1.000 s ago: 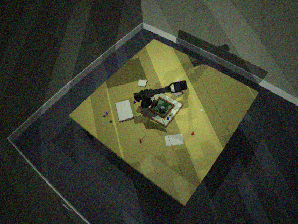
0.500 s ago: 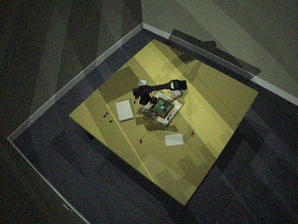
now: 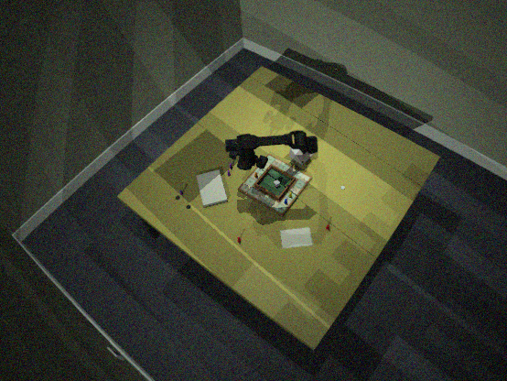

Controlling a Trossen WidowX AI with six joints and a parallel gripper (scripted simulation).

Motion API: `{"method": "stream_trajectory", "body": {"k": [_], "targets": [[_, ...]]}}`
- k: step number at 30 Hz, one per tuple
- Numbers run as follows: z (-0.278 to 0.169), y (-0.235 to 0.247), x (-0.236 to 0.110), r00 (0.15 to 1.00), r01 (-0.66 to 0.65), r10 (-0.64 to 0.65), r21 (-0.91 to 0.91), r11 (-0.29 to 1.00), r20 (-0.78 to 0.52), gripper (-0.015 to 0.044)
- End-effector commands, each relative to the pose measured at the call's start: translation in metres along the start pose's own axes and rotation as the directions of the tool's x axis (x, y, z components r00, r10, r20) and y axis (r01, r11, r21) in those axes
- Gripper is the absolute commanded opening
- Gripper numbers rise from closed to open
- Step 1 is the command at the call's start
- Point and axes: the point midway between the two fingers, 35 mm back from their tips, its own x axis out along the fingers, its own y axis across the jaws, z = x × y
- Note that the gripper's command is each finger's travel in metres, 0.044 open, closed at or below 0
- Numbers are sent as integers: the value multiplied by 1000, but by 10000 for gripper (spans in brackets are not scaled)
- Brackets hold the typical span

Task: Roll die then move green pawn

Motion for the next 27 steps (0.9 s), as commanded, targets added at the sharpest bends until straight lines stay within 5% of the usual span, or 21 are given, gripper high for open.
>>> {"method": "stream_trajectory", "body": {"k": [1,13,27], "targets": [[3,1,0,1000,0,0,-6,1000,-7,0],[50,32,69,1000,-4,3,-8,1000,-3,0],[52,35,108,1000,-6,6,-9,1000,-2,0]]}}
